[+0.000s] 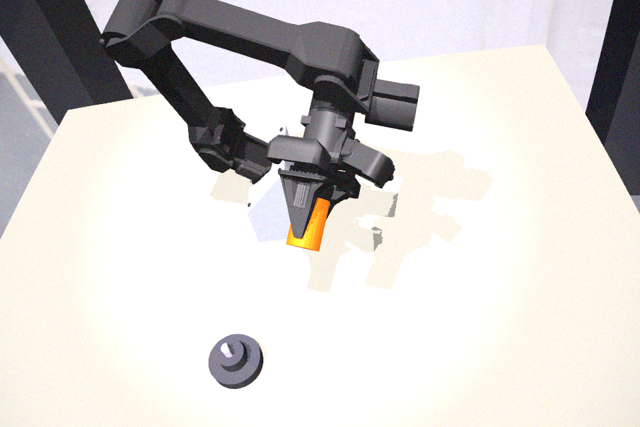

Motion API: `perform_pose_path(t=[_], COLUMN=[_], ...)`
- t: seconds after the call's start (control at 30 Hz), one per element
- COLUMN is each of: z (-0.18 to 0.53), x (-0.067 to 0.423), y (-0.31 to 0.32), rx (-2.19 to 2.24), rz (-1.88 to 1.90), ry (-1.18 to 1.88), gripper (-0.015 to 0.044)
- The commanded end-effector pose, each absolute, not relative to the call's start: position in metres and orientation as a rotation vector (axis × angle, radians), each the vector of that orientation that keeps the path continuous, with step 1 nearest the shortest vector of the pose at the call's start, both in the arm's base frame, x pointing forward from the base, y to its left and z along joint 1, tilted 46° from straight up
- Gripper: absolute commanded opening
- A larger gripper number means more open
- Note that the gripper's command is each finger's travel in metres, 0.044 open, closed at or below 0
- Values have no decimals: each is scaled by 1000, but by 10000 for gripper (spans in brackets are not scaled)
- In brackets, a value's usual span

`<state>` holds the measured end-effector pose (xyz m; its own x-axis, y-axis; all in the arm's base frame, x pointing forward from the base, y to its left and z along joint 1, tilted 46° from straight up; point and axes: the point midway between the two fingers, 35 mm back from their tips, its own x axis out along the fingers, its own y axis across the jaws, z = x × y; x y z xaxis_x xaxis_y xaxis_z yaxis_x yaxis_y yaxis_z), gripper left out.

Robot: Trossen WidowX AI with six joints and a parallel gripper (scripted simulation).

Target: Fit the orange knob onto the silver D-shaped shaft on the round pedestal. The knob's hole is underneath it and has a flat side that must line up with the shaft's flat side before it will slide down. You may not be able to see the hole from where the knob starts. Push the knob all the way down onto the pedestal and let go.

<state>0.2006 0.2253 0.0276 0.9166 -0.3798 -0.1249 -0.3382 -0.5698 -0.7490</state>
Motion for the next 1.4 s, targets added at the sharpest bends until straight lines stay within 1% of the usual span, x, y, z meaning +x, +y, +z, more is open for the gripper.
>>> perform_pose_path(t=[0.0, 0.63, 1.37], z=[28, 24, -5], x=[201, 202, 226], y=[226, 223, 190], rx=[-2221, -2222, -1995], rz=[-62, -55, 245], ry=[504, 516, 1134], gripper=[0, 0, 0])
